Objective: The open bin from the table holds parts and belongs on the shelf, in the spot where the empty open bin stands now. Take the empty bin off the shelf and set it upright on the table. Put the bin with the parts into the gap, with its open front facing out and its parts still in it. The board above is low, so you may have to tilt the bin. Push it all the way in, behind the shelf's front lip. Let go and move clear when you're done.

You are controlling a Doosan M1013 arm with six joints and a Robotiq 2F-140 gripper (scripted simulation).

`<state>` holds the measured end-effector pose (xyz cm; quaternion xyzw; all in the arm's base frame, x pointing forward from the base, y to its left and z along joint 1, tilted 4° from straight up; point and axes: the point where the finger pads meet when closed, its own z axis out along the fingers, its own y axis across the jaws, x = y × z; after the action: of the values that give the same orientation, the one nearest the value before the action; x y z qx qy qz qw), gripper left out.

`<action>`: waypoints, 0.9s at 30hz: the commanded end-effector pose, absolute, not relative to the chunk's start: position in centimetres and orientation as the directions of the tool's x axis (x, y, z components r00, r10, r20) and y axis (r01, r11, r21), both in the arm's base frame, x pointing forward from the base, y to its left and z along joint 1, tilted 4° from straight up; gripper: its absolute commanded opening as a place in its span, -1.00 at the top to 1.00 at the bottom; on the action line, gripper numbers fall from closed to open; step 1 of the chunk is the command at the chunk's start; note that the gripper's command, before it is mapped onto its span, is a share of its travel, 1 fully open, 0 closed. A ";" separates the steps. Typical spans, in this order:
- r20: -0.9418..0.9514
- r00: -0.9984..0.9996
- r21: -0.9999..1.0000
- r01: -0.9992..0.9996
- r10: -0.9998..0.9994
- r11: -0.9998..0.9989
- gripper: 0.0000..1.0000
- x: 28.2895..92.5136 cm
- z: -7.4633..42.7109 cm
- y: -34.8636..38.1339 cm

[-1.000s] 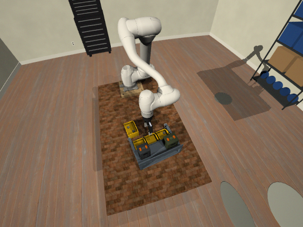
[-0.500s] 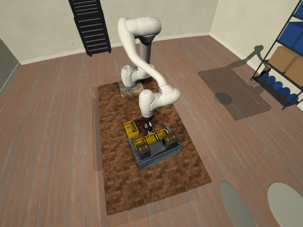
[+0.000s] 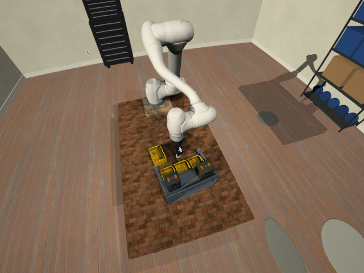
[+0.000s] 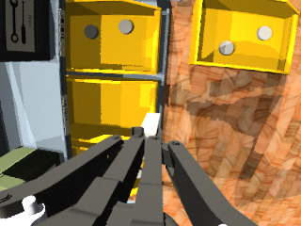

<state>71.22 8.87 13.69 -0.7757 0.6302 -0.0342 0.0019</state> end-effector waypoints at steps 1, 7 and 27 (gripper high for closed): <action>0.048 0.206 -0.051 -0.977 -0.977 -0.208 0.80 71.5 14.2 9.2; 0.048 0.206 -0.051 -0.977 -0.977 -0.208 0.80 71.5 14.2 9.2; 0.048 0.206 -0.051 -0.977 -0.977 -0.208 0.80 71.7 14.2 9.3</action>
<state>71.31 8.91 13.79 -0.7758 0.6300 -0.0347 0.0024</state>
